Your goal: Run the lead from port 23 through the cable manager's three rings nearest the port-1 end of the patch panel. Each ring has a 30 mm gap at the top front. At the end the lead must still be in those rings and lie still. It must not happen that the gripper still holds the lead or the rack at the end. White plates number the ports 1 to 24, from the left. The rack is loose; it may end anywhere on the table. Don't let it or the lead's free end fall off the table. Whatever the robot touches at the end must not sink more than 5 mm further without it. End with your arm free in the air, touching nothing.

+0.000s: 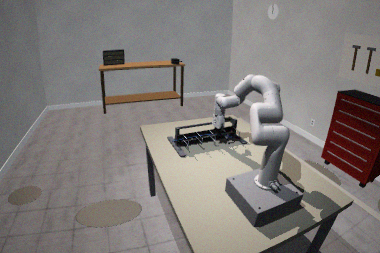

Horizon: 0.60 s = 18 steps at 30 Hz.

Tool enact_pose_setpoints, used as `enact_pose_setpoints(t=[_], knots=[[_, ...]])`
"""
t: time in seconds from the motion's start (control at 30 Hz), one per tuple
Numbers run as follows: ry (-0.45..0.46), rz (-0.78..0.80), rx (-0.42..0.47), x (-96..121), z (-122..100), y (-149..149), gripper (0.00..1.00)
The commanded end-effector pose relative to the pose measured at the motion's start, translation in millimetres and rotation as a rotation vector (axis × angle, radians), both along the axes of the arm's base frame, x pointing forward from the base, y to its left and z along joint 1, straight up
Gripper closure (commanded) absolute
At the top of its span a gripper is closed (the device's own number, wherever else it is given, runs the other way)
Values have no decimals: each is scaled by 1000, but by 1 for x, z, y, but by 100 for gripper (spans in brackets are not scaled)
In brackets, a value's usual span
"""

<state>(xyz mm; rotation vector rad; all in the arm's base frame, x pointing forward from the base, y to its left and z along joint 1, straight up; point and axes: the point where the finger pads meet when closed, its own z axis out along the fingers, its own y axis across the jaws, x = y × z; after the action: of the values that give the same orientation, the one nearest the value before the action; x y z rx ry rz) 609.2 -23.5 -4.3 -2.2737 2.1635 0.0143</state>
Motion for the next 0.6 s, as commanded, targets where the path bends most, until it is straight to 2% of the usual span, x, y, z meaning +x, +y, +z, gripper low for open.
enact_pose_setpoints(t=[0.0, 0.4, 0.57], knots=[[-4, 0, 0, 1, 10, 0, 67], [-4, 0, 0, 1, 54, 0, 67], [-4, 0, 0, 1, 64, -1, 67]])
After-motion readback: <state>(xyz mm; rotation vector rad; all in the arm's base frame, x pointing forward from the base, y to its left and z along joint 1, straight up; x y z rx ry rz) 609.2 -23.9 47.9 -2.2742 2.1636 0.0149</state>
